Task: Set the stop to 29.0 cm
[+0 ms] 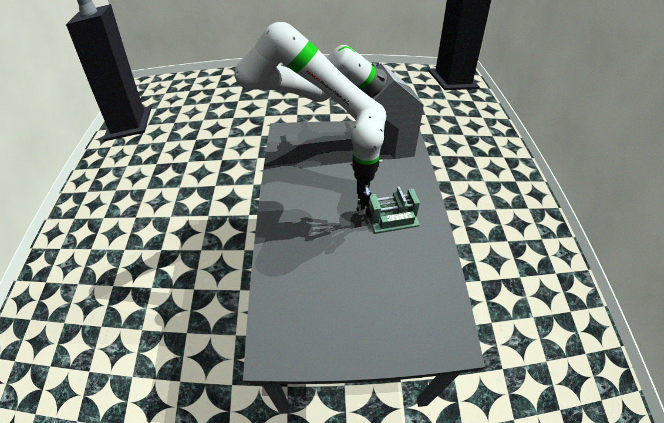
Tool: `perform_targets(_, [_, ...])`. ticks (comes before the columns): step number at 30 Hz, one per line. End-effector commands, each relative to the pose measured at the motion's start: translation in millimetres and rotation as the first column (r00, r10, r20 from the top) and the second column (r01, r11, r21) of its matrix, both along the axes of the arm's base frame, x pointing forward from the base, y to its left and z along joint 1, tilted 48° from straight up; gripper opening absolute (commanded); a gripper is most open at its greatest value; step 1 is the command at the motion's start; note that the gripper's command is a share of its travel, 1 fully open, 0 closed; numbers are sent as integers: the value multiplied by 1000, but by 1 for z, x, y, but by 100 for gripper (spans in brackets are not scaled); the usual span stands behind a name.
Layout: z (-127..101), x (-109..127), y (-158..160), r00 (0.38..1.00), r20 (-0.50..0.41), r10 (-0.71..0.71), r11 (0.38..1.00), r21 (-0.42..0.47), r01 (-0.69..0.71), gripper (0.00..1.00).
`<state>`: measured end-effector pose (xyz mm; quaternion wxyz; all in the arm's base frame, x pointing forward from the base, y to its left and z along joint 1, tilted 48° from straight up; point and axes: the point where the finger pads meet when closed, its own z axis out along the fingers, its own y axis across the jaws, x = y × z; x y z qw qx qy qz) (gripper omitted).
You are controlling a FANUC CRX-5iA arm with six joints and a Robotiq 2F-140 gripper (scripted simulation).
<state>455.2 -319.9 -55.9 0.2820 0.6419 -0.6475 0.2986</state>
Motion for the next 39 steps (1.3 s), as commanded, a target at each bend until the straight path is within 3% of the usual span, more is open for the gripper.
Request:
perform_targets(1, [-2, 3, -2, 1000, 0, 0, 1000, 0, 0, 4])
perform_targets(18, [-18, 7, -21, 1000, 0, 0, 1000, 0, 0, 4])
perform_targets(39, [-30, -3, -34, 1000, 0, 0, 1000, 0, 0, 4])
